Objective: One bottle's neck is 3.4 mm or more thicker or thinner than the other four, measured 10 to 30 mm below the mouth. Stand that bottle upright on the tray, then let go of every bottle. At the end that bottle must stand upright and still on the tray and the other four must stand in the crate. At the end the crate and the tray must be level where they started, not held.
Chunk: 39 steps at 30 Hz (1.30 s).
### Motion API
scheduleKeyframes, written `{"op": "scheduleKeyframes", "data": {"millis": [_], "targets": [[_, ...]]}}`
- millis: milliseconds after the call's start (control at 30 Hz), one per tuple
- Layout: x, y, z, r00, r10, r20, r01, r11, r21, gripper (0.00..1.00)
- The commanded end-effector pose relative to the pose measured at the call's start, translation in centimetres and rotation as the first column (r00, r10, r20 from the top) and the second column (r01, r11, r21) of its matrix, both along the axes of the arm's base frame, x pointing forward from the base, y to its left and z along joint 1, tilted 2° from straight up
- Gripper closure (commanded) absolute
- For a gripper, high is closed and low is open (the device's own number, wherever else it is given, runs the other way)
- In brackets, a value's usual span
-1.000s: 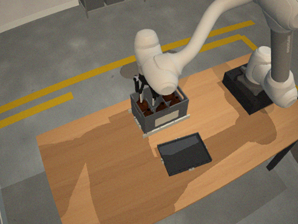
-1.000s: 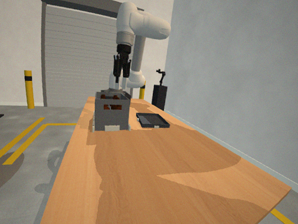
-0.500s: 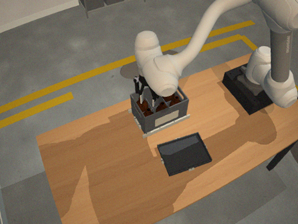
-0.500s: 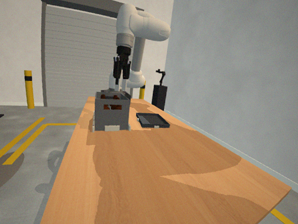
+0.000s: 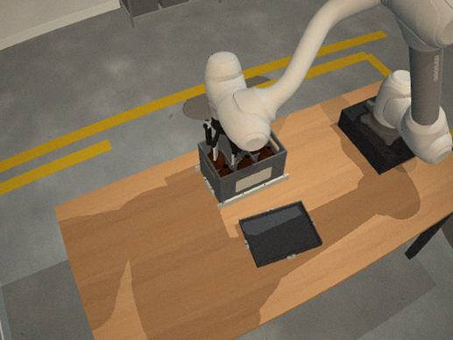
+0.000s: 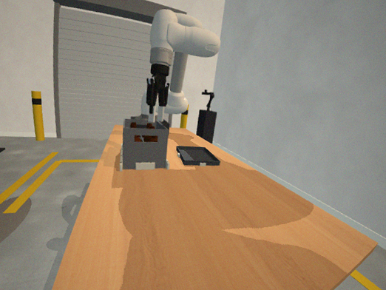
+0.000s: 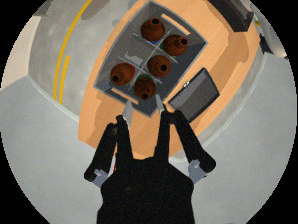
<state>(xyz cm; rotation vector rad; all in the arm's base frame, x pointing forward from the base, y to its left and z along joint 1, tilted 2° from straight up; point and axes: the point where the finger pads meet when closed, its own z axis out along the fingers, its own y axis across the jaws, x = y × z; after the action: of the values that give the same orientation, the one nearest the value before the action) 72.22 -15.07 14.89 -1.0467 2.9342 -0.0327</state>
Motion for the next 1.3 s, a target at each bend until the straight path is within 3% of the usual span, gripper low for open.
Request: {"op": "scheduleKeyframes", "data": {"millis": [0, 1267], "targets": [[-0.1, 0.2, -0.7, 1.0, -0.003, -0.003, 0.003, 1.0, -0.002, 0.62], [0.0, 0.2, -1.8, 1.0, -0.003, -0.003, 0.003, 1.0, -0.002, 0.62]]}}
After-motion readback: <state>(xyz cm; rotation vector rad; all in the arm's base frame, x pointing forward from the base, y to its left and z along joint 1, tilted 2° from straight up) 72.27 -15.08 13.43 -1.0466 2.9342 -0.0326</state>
